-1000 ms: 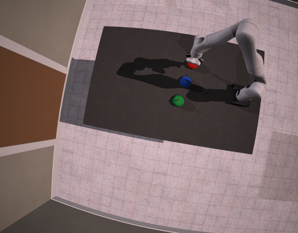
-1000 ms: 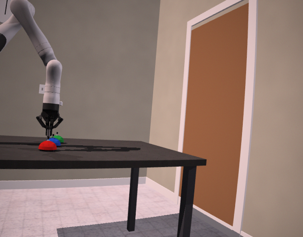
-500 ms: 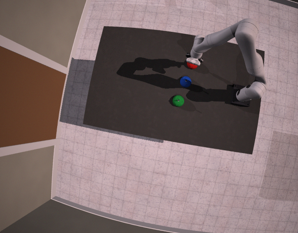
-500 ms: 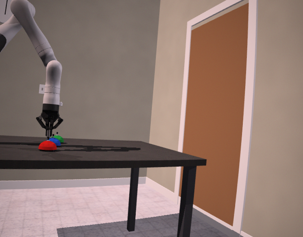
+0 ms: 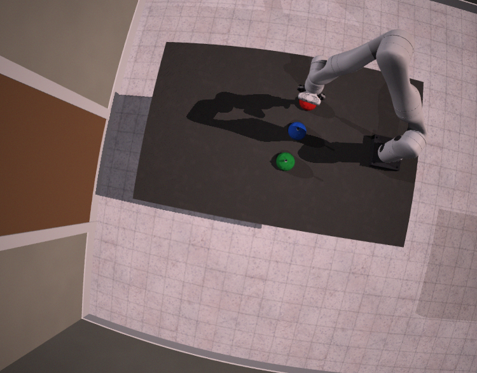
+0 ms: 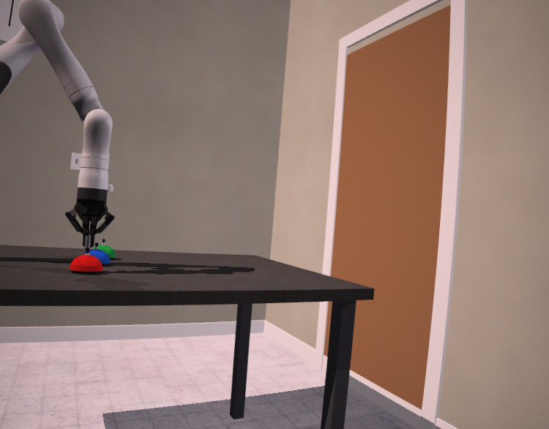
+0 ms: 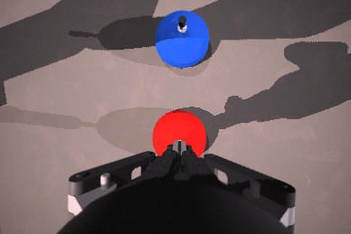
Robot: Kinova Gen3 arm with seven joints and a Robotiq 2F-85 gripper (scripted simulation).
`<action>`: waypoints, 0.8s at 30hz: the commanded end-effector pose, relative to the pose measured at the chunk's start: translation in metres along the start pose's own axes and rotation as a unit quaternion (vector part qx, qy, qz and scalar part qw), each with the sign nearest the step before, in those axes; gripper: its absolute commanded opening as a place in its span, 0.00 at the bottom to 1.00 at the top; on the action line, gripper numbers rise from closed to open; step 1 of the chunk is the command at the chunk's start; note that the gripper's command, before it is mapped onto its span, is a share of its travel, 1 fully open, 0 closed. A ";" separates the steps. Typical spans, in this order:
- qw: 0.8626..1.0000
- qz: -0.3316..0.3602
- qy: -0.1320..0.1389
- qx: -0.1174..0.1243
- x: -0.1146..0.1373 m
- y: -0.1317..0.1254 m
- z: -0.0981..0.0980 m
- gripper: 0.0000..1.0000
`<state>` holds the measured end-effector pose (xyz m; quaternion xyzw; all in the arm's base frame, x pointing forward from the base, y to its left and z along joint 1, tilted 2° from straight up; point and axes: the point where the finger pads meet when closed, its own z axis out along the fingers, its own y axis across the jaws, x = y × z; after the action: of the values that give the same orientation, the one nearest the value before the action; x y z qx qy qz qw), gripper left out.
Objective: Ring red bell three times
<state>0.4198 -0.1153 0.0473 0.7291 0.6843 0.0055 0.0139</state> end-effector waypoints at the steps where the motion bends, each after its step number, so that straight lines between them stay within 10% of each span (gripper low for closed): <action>1: 1.000 0.000 0.000 0.001 0.000 0.000 0.001 0.00; 24: 1.000 0.000 0.000 0.001 0.000 0.000 0.001 0.00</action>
<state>0.4198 -0.1153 0.0473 0.7291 0.6843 0.0055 0.0139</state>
